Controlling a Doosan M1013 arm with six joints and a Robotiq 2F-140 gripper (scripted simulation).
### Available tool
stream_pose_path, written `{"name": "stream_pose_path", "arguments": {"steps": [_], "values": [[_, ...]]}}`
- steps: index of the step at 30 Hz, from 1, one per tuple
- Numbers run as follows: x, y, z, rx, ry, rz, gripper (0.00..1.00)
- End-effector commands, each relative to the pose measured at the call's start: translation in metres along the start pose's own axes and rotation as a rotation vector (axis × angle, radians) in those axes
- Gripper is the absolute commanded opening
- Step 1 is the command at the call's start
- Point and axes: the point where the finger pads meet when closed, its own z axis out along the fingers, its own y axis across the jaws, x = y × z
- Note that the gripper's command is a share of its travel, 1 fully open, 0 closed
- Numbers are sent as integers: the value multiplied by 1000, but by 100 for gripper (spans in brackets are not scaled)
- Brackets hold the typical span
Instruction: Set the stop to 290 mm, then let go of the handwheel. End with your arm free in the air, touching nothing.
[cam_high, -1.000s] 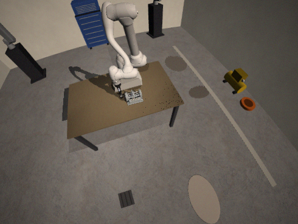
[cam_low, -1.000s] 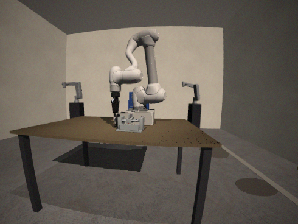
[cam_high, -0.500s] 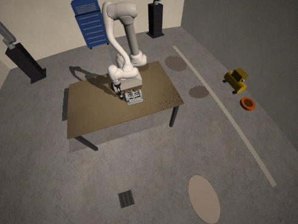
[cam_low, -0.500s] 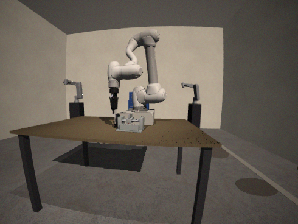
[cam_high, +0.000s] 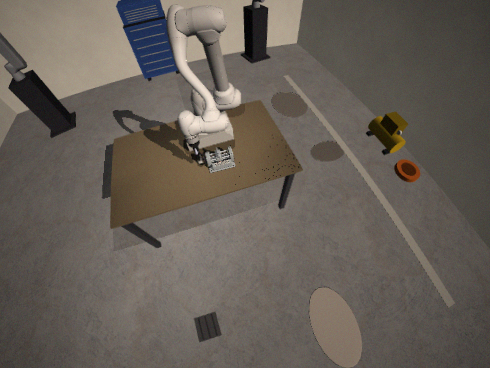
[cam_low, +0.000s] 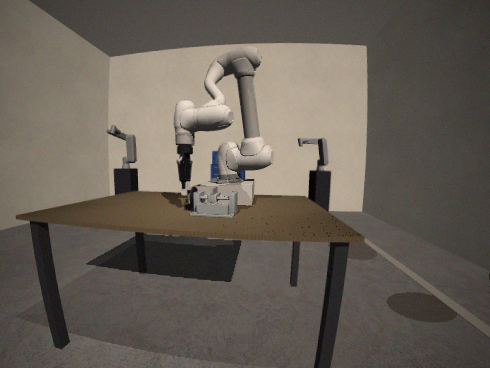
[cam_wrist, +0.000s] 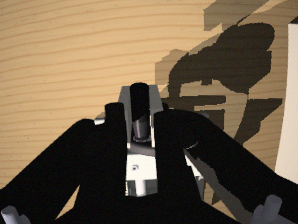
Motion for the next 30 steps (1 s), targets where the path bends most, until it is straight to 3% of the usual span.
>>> {"name": "stream_pose_path", "arguments": {"steps": [1, 30], "values": [[0, -4, 4, 0, 0, 0, 4], [0, -11, 36, 0, 0, 0, 4]]}}
